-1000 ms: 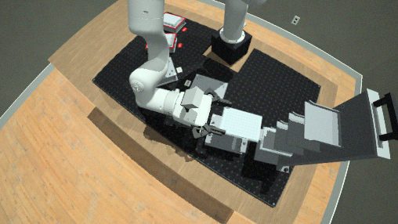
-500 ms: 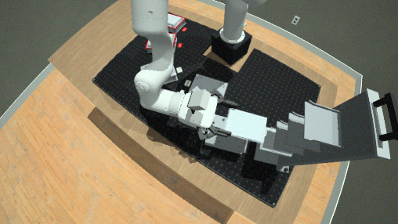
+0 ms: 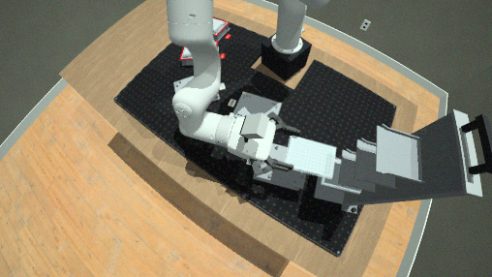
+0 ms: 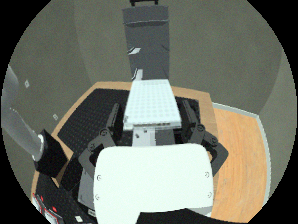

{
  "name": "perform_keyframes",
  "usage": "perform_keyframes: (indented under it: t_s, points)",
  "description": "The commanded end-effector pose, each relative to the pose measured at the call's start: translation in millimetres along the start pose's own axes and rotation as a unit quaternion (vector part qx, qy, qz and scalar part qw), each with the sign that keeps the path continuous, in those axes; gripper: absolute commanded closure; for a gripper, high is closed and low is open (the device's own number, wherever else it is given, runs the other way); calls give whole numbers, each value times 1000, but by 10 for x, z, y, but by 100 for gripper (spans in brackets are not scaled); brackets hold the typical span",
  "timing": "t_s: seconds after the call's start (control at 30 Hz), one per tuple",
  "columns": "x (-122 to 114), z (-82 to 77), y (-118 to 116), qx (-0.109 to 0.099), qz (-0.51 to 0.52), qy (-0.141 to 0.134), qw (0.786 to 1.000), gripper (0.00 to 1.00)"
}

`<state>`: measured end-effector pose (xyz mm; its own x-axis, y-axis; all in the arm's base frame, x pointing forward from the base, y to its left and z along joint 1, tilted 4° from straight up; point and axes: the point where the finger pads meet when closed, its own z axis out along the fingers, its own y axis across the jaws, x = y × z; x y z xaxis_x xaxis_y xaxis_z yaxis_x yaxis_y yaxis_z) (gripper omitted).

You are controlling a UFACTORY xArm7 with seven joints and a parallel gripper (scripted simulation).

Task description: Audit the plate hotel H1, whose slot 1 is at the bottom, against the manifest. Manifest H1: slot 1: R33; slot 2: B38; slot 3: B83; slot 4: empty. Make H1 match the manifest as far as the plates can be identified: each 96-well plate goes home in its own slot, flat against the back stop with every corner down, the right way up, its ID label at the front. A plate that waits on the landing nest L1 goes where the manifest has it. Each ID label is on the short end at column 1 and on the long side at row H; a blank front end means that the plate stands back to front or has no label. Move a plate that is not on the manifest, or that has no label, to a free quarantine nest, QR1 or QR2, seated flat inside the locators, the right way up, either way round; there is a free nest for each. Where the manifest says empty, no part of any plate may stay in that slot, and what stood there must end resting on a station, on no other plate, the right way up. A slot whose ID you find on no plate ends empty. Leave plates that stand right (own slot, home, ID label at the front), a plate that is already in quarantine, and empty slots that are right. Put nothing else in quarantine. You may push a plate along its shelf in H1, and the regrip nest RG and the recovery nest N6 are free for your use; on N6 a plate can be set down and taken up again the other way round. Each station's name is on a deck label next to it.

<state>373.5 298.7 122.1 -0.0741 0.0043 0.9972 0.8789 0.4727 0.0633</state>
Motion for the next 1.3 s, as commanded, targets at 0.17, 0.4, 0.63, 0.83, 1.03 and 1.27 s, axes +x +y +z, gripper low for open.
perform_keyframes:
  t_s: [0.17, 0.4, 0.63, 0.83, 1.03, 1.27]
  points:
    - [14, 118, 8, 1, -2, 0, 1000, 100]
    - [14, 184, 8, 1, -2, 0, 1000, 100]
    - [14, 278, 7, 1, -2, 0, 1000, 100]
    - [14, 358, 7, 1, -2, 0, 1000, 100]
    - [14, 411, 7, 1, -2, 0, 1000, 100]
    - [15, 505, 7, 1, -2, 0, 1000, 100]
